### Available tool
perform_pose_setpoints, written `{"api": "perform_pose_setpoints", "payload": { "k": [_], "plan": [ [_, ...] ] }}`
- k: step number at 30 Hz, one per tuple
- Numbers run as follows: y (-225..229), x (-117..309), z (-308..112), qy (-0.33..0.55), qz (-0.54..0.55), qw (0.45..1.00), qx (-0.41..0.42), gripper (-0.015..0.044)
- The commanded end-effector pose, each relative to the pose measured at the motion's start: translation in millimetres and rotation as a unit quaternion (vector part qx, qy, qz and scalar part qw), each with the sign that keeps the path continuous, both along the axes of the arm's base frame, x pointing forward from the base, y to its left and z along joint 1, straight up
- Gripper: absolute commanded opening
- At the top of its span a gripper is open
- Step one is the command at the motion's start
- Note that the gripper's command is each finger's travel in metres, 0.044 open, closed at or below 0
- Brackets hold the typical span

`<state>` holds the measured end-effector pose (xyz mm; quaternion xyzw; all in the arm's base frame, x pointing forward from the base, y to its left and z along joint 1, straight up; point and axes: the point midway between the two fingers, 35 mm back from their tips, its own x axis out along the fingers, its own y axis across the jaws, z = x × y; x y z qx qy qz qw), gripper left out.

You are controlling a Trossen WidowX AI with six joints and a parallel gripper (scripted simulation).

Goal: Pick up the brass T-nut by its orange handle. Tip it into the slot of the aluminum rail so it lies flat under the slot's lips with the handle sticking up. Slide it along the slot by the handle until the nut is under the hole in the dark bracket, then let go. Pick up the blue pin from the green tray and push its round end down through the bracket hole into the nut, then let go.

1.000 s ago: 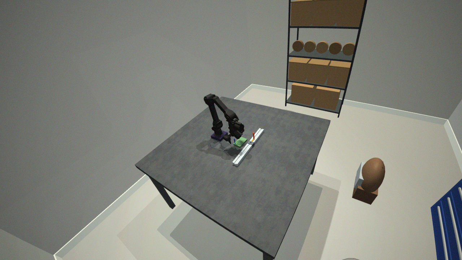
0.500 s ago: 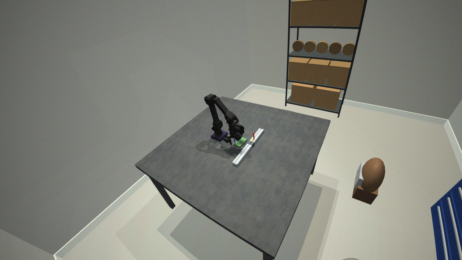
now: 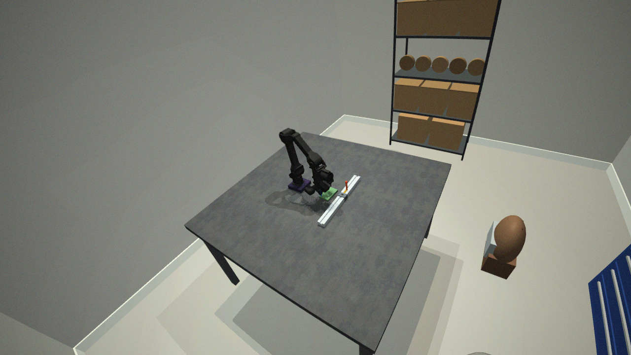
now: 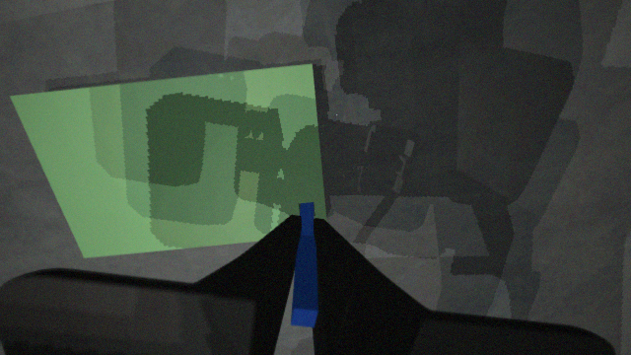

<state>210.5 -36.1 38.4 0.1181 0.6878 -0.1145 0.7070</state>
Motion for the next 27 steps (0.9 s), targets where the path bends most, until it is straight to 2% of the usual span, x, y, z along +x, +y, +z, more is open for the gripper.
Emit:
{"api": "perform_pose_setpoints", "payload": {
  "k": [1, 3, 27],
  "plan": [
    [0.4, 0.0, -0.3, 0.000, 0.003, 1.000, 0.001, -0.0111],
    [0.4, 0.0, -0.3, 0.000, 0.003, 1.000, 0.001, -0.0150],
    [-0.1, -2.6, 25.1, 0.000, 0.003, 1.000, 0.001, -0.0150]
  ]
}}
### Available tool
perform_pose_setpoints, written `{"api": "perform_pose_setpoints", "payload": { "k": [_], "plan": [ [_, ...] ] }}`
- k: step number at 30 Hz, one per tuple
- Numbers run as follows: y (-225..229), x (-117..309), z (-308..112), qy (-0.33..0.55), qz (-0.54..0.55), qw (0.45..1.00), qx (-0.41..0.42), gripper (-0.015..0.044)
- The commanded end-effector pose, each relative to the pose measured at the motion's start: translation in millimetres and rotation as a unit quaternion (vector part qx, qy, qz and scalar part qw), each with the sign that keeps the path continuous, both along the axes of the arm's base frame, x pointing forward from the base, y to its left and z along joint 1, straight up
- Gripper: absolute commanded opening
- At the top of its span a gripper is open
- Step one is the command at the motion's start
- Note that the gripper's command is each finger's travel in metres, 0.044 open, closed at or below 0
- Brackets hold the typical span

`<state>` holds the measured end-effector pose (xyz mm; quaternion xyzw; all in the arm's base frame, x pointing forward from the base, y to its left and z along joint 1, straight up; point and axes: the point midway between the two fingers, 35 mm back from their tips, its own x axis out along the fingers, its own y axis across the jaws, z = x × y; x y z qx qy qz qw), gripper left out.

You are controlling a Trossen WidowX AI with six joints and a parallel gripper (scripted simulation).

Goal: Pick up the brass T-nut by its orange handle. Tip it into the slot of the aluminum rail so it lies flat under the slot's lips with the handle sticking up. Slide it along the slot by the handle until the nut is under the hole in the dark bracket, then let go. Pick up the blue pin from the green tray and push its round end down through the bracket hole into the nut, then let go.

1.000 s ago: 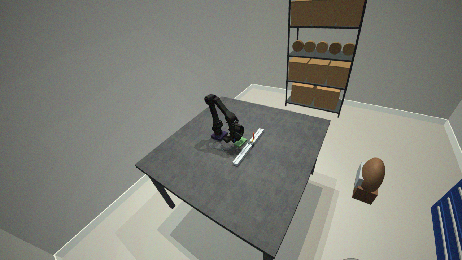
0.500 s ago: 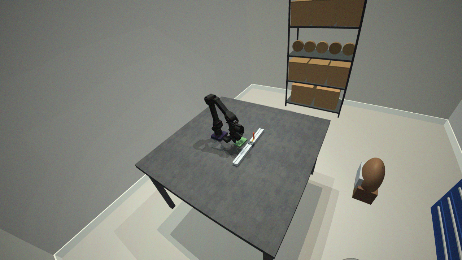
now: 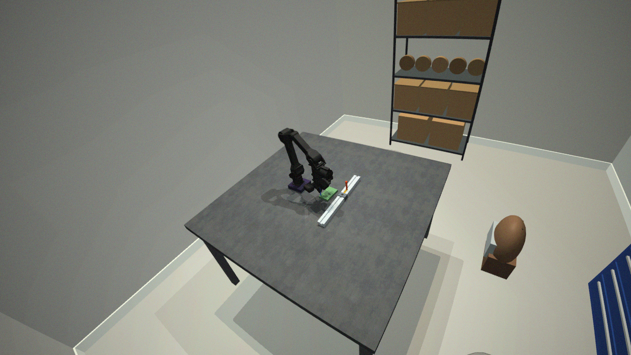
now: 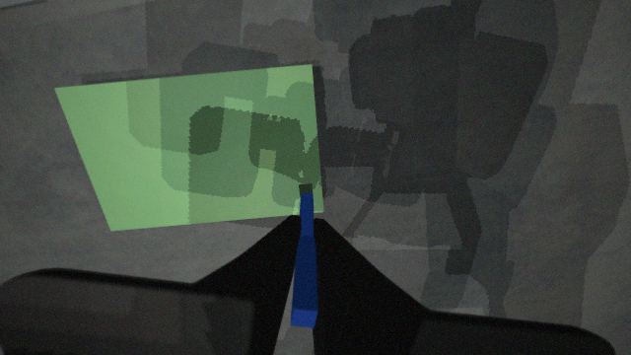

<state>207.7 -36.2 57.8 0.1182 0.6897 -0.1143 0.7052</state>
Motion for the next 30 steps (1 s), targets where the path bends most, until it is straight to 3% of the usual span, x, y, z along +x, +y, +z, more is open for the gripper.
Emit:
{"api": "perform_pose_setpoints", "payload": {
  "k": [1, 22, 30],
  "plan": [
    [0.0, -0.1, 6.2, -0.003, 0.003, 1.000, 0.001, -0.0150],
    [-0.2, -1.5, 56.0, -0.003, 0.004, 1.000, 0.001, -0.0150],
    [4.7, 20.1, 62.2, 0.002, 0.021, 1.000, 0.002, -0.0150]
  ]
}}
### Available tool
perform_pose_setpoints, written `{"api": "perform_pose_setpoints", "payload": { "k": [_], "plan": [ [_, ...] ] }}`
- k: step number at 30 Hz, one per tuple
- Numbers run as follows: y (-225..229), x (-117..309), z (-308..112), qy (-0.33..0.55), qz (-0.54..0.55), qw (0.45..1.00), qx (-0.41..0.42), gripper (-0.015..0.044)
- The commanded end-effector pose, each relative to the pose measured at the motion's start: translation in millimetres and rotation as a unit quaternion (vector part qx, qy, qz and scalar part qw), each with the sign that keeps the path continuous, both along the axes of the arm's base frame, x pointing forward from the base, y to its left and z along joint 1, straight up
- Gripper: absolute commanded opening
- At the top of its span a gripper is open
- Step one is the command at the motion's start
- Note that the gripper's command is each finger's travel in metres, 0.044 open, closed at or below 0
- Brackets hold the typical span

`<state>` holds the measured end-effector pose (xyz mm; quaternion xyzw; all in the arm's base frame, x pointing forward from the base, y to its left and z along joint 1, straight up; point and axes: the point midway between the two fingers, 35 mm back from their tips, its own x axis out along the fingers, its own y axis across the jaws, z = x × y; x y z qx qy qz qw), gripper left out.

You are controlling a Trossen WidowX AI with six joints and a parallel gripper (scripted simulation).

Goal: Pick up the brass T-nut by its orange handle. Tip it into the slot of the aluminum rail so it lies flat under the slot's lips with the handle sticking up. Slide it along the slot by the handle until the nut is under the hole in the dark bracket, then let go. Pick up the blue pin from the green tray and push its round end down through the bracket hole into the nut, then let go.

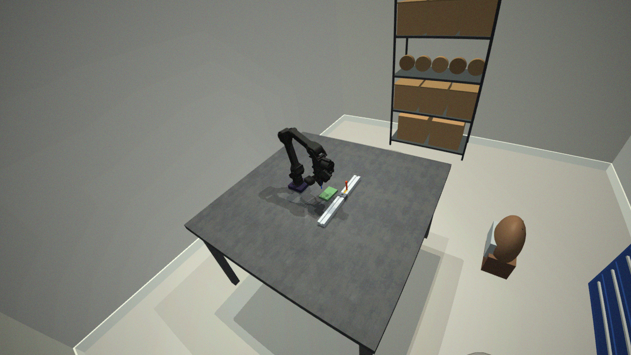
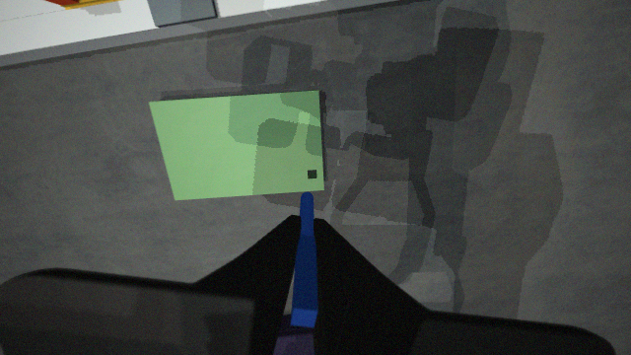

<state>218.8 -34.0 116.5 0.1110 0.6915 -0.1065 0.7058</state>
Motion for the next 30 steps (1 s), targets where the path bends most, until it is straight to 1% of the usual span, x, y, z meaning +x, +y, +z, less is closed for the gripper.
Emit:
{"api": "perform_pose_setpoints", "payload": {
  "k": [1, 30],
  "plan": [
    [3.4, 12.0, 4.1, 0.001, 0.013, 1.000, 0.002, -0.0150],
    [39.4, 96.9, 8.4, 0.018, 0.084, 0.996, 0.006, -0.0150]
  ]
}}
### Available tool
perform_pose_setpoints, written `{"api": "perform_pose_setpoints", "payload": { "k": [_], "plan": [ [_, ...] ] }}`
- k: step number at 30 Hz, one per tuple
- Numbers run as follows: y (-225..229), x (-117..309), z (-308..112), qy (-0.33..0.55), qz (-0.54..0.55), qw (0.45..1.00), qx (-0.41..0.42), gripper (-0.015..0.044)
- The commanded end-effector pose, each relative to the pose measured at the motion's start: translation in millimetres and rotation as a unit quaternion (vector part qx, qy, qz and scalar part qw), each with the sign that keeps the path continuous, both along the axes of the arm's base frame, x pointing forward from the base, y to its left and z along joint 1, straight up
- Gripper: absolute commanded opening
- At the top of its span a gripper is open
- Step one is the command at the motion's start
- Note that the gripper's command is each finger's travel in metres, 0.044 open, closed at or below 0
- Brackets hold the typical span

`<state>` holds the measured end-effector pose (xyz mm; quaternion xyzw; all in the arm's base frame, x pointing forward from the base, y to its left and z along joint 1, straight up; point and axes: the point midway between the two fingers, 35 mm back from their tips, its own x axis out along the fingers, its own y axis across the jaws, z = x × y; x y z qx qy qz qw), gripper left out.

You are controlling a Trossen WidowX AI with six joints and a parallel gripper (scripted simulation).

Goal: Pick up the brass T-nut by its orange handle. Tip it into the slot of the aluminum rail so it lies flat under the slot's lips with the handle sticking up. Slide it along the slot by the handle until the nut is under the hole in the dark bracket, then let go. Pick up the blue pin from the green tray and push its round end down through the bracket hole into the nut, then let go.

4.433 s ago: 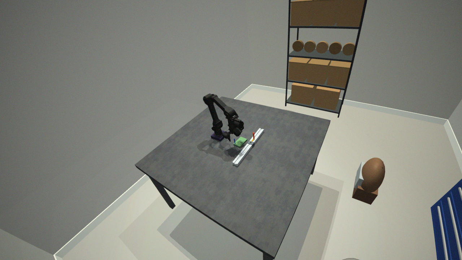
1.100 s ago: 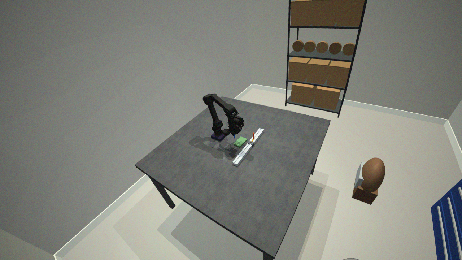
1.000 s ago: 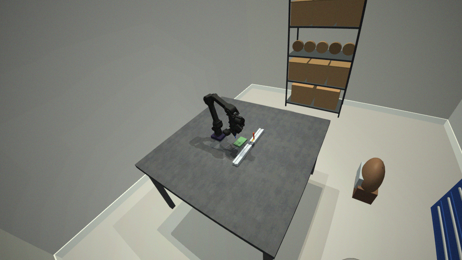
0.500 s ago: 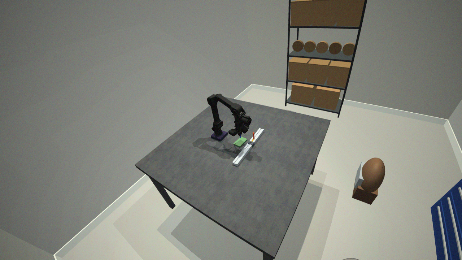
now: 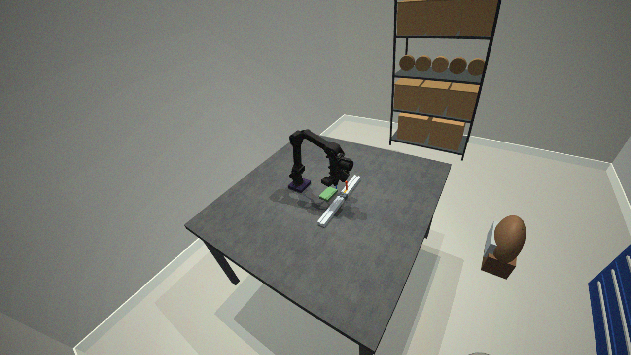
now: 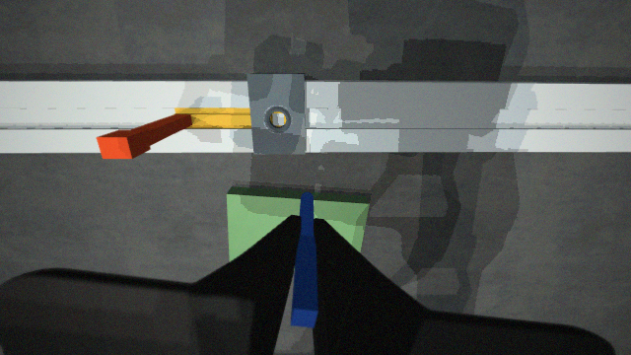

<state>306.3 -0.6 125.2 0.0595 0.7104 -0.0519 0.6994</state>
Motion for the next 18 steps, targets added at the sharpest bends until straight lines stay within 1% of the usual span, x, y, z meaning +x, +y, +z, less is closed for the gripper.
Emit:
{"api": "perform_pose_setpoints", "payload": {
  "k": [1, 9, 13, 18],
  "plan": [
    [7.7, 12.3, -0.7, 0.002, 0.011, 1.000, 0.002, -0.0150],
    [21.2, 31.9, -4.7, 0.006, 0.028, 1.000, 0.003, -0.0150],
    [21.1, 31.9, -10.2, 0.006, 0.028, 1.000, 0.003, -0.0150],
    [18.2, 25.8, -28.9, 0.007, 0.028, 1.000, 0.003, -0.0150]
  ]
}}
